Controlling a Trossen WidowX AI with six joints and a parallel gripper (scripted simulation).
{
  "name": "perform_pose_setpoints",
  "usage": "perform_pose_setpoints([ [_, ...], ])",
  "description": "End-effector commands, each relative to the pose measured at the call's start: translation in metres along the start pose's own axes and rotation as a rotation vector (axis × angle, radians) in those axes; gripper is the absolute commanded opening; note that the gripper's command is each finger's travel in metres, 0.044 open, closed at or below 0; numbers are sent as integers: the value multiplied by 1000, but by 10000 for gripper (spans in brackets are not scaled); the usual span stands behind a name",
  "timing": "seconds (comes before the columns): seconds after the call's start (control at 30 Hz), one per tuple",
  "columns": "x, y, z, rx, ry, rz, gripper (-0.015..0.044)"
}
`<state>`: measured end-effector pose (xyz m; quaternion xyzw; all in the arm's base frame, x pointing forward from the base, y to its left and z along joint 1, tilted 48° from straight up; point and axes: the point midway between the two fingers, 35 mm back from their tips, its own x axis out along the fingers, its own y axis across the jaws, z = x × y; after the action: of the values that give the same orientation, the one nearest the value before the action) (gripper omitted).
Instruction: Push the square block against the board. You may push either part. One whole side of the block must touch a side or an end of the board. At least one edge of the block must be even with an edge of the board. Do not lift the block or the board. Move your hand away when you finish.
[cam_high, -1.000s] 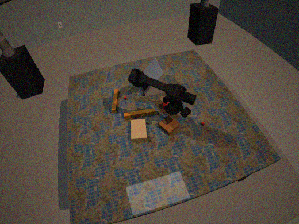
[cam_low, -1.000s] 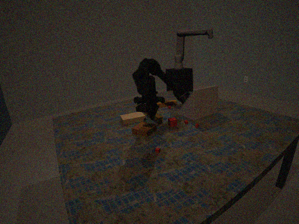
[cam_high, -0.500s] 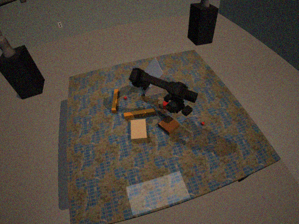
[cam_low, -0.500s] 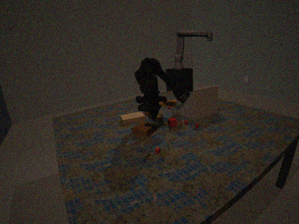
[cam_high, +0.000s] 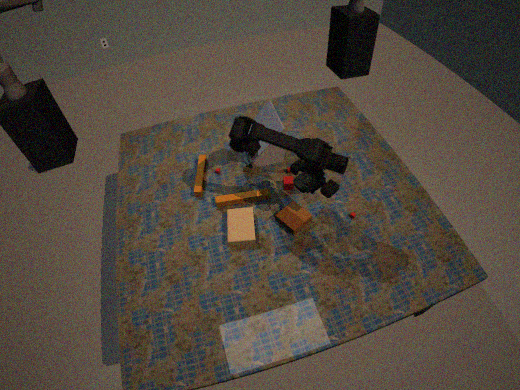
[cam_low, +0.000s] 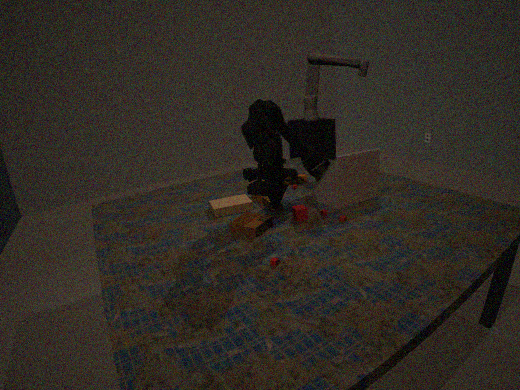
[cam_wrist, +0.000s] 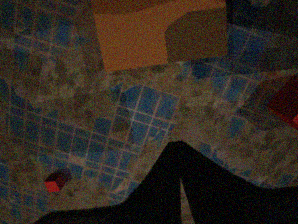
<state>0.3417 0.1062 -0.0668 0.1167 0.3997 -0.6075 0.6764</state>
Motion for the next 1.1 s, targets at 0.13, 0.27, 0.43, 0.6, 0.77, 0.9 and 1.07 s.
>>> perform_pose_setpoints([
  [0.13,-2,0,-5,-2,0,-1,0],
  [0.27,-39,1,-5,-2,3,-7,0],
  [0.43,-47,0,-5,-3,3,-8,0],
  [0.6,-47,0,-5,-3,3,-8,0],
  [0.77,-47,0,-5,-3,3,-8,0],
  [0.9,-47,0,-5,-3,3,-8,0],
  [1.07,-47,0,-5,-3,3,-8,0],
])
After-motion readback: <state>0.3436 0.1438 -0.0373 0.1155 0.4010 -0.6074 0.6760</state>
